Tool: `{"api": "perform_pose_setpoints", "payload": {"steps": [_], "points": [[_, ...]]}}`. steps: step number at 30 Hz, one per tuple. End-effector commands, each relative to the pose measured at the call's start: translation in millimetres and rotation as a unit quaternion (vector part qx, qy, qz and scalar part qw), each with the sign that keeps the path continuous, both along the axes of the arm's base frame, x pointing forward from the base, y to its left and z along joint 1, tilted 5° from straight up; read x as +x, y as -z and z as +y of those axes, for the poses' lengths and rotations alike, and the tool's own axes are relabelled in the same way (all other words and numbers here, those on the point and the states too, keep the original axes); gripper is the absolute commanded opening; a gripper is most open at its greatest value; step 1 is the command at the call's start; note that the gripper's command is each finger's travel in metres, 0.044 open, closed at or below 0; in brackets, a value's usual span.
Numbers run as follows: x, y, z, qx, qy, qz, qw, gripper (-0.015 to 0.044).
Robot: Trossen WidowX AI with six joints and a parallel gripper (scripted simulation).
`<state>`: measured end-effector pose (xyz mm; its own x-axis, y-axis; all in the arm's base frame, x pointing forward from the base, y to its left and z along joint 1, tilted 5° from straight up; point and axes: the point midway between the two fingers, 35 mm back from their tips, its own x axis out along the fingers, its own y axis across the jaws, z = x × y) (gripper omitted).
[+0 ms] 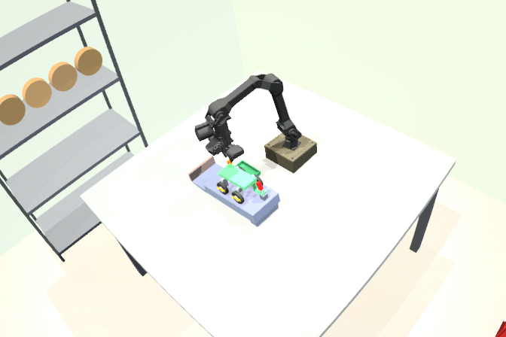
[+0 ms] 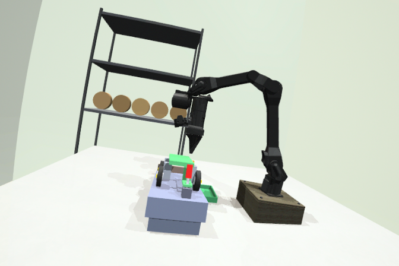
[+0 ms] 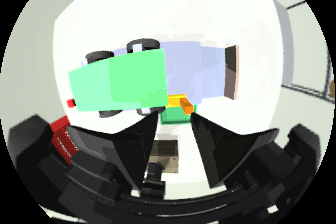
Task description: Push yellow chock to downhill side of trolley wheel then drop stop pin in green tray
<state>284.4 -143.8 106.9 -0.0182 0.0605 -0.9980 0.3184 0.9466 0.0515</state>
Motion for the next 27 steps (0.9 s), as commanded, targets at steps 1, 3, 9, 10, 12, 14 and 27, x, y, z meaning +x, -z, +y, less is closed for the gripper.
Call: {"api": "perform_pose_setpoints", "payload": {"steps": [1,3,9,10,12,14,27], "points": [[10.5,-5.8,14.9,0.009,0.064,-0.006,0.998,0.019],[15.1,-7.2,23.0,0.015,0.102,-0.005,0.995,0.019],[27.6,-11.7,48.0,0.034,0.215,0.002,0.976,0.019],[29.5,-12.5,52.3,0.037,0.233,0.003,0.972,0.019],[33.0,-14.0,61.0,0.044,0.27,0.008,0.962,0.019],[36.4,-15.6,69.8,0.05,0.306,0.013,0.951,0.019],[52.0,-26.6,129.1,0.084,0.524,0.064,0.845,0.019]]}}
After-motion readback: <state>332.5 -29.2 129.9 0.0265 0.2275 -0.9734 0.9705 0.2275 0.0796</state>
